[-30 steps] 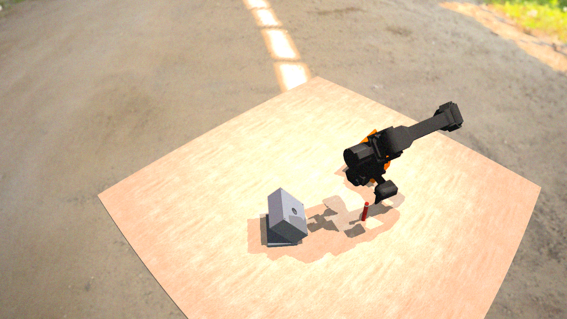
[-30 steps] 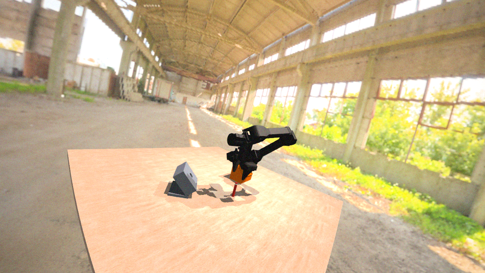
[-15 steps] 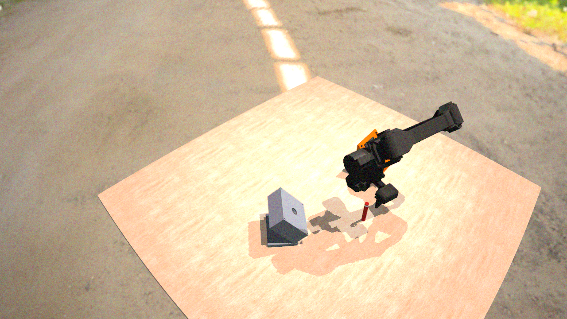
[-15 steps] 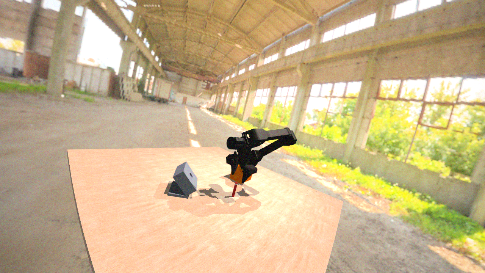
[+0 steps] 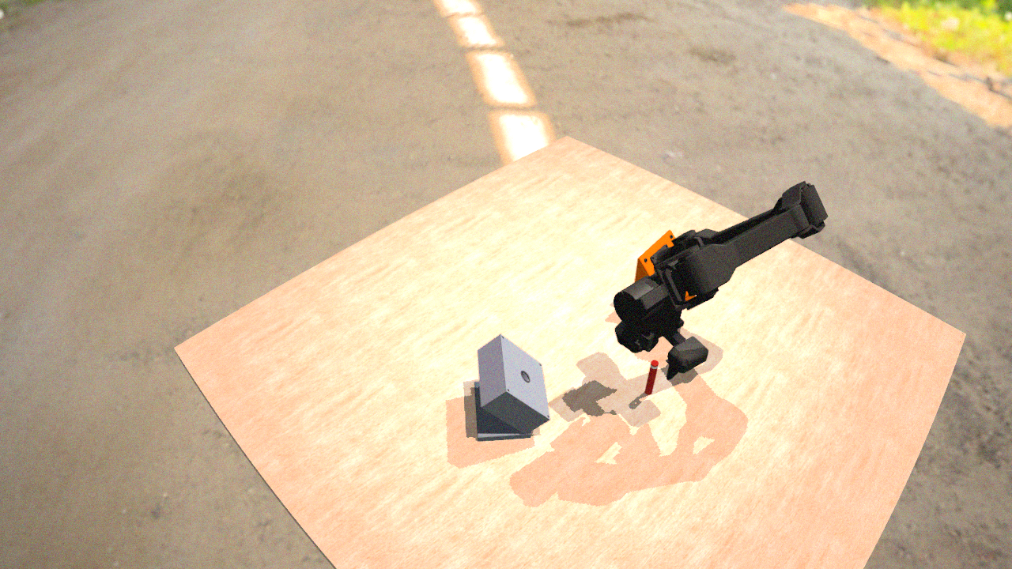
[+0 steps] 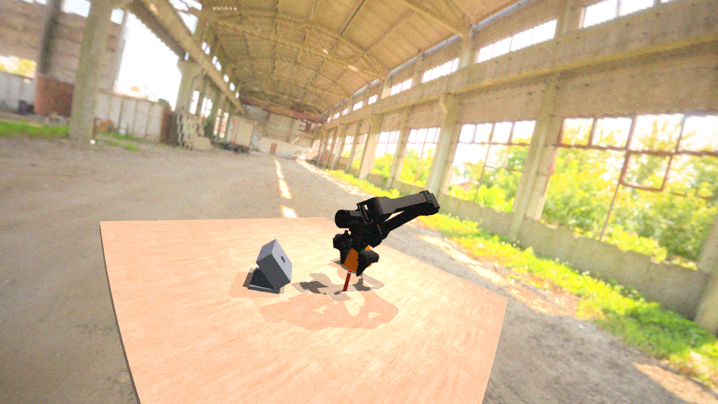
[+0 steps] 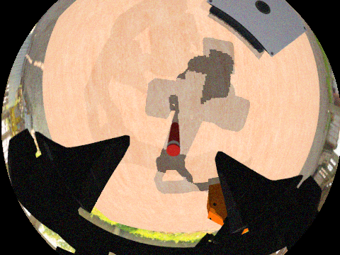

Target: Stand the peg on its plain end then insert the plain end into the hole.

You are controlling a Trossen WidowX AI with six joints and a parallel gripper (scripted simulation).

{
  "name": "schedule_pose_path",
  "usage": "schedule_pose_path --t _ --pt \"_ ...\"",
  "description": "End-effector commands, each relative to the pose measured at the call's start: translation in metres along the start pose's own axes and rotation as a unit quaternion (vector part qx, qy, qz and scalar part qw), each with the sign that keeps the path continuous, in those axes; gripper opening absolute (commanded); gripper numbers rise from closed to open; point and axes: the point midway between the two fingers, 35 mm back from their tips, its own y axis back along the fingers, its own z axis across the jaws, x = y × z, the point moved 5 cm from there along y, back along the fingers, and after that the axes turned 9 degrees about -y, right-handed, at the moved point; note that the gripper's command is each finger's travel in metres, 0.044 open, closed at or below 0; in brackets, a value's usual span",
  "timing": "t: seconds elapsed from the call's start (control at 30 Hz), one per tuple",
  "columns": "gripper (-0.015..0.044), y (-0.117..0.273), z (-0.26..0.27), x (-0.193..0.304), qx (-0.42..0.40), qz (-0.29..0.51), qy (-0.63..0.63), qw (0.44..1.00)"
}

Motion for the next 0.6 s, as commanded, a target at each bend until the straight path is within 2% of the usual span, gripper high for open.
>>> schedule_pose_path --t 0.0,0.57 --pt "0.0440 -0.008 -0.001 0.001 -0.001 0.004 -0.005 1.000" --pt "0.0440 -0.035 -0.001 0.003 -0.003 0.005 -0.005 1.000"
